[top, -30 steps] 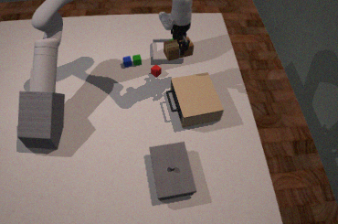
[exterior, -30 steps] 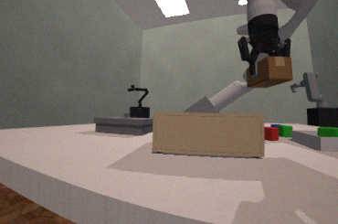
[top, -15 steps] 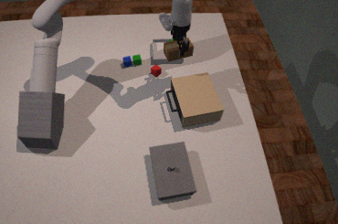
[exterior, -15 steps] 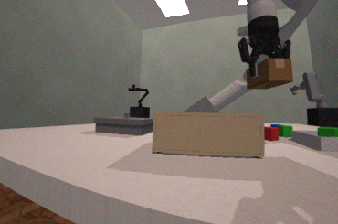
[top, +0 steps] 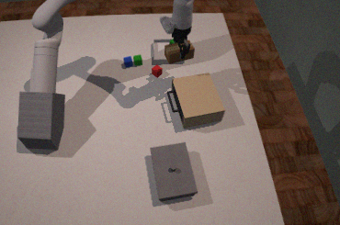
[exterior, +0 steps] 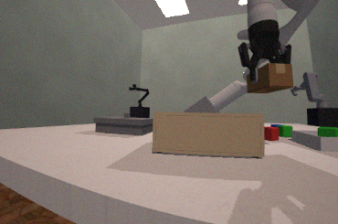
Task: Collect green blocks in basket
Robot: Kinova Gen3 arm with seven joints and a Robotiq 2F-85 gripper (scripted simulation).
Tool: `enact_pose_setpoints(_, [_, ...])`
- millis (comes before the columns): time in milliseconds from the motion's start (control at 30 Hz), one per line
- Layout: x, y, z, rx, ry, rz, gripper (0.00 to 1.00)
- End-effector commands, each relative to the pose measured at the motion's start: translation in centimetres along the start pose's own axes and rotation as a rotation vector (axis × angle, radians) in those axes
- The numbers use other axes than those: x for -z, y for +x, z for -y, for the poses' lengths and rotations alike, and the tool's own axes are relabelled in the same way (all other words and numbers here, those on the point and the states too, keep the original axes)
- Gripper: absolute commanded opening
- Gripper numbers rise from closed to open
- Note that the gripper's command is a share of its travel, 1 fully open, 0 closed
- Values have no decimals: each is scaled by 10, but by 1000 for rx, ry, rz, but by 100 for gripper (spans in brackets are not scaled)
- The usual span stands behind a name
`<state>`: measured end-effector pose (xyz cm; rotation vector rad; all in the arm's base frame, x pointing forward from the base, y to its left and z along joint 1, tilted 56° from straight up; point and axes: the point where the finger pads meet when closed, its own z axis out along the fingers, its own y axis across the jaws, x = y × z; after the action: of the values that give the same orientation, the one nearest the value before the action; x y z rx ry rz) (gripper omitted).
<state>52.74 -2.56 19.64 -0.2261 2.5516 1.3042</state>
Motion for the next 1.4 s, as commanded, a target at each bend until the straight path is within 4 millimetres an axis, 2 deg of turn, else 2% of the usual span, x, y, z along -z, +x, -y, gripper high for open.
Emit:
enact_pose_setpoints(0, [-2, 0, 0, 0, 1, 2, 67])
enact_pose_setpoints(400, [-20, 0, 0, 0, 1, 2, 67])
enact_pose_setpoints(1367, [-81, -1, 1, 0, 1, 2, 67])
